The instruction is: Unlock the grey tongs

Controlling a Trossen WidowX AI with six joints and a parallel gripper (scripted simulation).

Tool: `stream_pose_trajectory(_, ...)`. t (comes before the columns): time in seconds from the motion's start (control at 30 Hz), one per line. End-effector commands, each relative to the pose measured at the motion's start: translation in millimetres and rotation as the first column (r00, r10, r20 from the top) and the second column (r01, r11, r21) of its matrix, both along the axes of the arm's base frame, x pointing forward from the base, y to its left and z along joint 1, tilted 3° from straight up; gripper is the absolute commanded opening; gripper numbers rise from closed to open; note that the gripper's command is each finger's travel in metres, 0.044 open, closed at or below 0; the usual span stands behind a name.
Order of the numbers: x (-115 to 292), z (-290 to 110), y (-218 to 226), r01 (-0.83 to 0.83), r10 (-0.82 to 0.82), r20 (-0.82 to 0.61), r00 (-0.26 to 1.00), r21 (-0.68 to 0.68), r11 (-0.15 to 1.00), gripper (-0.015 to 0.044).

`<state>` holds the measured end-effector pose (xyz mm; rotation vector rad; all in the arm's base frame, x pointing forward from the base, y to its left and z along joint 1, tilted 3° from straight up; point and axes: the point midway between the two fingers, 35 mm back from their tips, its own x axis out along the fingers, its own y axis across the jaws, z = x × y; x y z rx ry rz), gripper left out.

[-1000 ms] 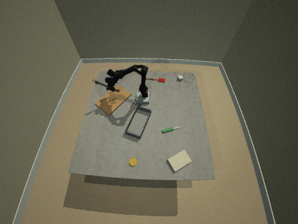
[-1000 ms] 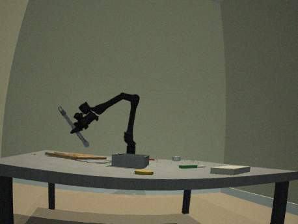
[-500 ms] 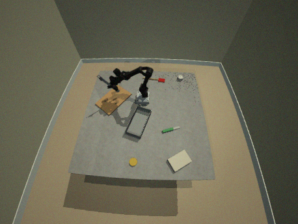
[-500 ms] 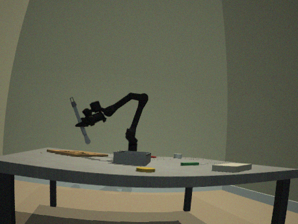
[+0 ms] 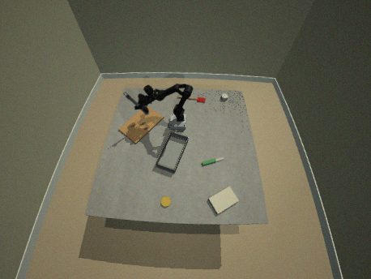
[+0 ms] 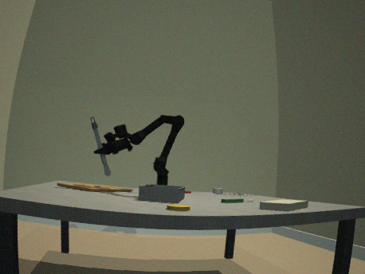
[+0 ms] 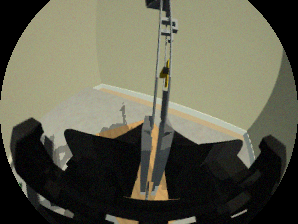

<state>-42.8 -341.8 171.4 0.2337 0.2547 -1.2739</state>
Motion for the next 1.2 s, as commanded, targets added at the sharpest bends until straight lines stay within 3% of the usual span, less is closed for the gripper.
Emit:
stream_pose_trajectory(0.0,1,3,1,-0.002,0.002,0.002,1.000,-0.012,1.000,-0.0150)
stream_pose_trajectory(0.83,1,3,0,-0.002,0.002,0.002,1.000,-0.010,1.000,-0.0150)
stream_pose_trajectory(1.17,-1,-6,-16,0.017,-0.017,0.003,1.000,0.117,0.993,-0.0150)
